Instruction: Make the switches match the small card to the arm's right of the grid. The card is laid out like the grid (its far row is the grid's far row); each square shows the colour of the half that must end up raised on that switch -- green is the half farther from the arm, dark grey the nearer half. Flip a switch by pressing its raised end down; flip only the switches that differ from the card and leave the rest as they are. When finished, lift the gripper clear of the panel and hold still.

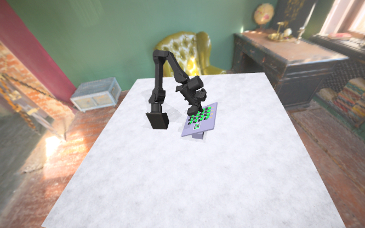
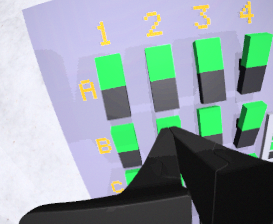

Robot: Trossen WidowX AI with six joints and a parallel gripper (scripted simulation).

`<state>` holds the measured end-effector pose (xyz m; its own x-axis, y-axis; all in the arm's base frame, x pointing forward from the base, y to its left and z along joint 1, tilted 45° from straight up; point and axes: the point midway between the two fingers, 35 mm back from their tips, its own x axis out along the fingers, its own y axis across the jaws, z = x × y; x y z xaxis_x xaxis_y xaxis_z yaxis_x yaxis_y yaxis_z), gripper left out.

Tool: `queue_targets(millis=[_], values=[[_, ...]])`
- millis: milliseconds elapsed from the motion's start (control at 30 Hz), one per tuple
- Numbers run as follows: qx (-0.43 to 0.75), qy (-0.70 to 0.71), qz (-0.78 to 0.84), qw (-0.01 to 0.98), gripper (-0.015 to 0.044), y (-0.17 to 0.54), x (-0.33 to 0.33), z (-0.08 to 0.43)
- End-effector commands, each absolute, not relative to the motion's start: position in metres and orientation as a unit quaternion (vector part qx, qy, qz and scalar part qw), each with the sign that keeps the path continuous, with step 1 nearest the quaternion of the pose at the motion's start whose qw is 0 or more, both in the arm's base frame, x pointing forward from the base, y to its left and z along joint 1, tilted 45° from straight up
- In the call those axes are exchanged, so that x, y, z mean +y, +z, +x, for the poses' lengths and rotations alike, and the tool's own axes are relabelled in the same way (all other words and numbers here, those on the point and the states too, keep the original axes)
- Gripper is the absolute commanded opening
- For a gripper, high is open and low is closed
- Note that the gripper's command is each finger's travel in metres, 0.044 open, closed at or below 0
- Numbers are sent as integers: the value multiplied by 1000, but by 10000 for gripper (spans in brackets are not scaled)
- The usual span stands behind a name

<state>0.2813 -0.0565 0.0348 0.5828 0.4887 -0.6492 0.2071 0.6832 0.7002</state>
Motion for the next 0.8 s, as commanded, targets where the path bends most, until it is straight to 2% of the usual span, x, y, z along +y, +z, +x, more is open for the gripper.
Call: queue_targets(millis=[0,767], values=[[449,86,388,800,0,34,-57,282],[449,86,388,800,0,32,-55,284]])
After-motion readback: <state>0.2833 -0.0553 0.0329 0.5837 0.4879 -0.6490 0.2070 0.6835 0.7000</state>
